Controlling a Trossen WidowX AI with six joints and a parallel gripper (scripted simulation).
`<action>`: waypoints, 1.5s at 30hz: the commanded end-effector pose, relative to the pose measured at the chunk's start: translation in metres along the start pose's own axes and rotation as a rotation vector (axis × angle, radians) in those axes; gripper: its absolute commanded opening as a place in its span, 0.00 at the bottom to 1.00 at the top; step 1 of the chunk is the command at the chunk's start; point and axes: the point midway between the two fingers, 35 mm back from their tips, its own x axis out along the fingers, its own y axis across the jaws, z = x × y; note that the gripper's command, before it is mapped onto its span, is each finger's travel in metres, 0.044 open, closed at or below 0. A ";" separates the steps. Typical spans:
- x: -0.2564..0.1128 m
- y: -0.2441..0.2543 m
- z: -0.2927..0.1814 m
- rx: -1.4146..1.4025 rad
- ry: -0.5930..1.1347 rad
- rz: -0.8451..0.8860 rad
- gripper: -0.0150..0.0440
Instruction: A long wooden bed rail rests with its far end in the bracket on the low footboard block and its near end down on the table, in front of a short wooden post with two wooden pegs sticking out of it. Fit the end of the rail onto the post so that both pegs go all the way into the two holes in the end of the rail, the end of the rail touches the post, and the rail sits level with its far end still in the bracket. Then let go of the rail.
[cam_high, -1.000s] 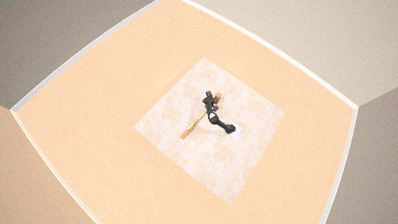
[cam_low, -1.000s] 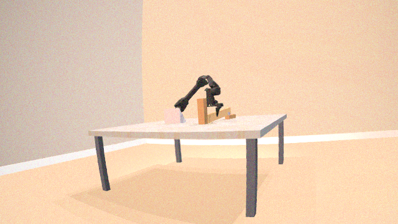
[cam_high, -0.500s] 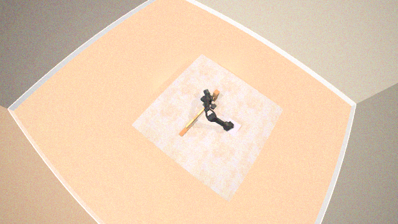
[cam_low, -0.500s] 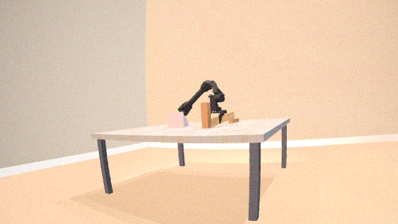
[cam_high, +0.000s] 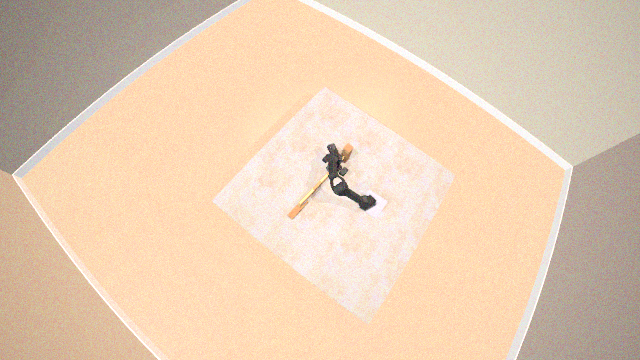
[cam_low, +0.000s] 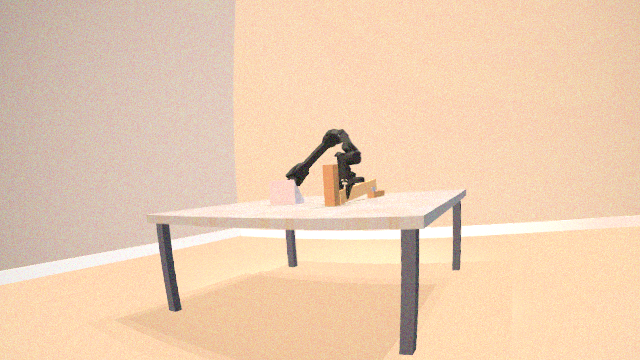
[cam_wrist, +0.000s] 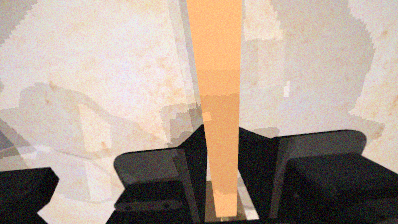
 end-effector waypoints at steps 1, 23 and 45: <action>0.001 0.001 0.001 0.004 -0.004 0.003 0.31; -0.004 0.000 0.000 0.004 -0.003 0.003 0.25; -0.016 -0.002 0.000 0.004 -0.003 0.003 0.25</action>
